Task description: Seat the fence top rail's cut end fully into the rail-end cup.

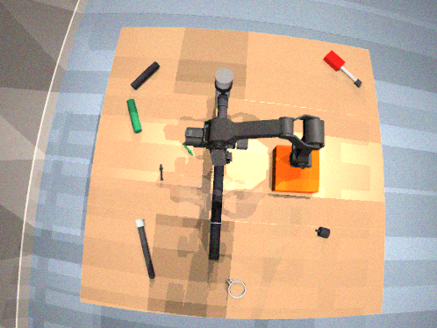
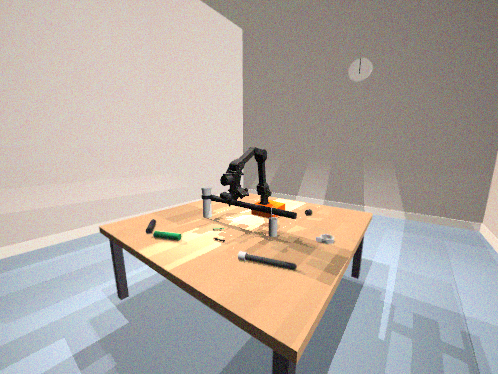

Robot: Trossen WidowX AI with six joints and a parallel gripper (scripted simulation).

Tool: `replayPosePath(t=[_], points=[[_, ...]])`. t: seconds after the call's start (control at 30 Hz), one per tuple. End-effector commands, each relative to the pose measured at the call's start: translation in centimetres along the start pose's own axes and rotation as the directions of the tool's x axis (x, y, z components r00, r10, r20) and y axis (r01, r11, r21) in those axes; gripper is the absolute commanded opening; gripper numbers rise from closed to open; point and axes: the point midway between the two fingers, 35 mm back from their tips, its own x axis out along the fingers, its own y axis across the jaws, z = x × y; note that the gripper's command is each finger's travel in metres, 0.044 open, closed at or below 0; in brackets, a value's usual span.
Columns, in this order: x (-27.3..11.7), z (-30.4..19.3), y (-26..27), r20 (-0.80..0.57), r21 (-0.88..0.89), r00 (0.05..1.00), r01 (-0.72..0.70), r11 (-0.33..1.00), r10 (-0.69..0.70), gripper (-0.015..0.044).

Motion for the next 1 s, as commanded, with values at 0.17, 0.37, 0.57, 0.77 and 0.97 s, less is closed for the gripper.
replayPosePath(t=[0.17, 0.37, 0.57, 0.77, 0.97], points=[[-0.3, -0.8, -0.1, -0.019, 0.004, 1.0, 0.004, 1.0, -0.004, 0.0], [0.0, -0.4, 0.0, -0.007, 0.0, 1.0, -0.002, 1.0, 0.002, 0.0], [0.0, -0.6, 0.0, -0.007, 0.0, 1.0, -0.002, 1.0, 0.002, 0.0], [0.1, -1.1, 0.0, -0.007, 0.0, 1.0, -0.002, 1.0, 0.002, 0.0], [0.2, -1.6, -0.1, -0.008, 0.0, 1.0, -0.002, 1.0, 0.002, 0.0]])
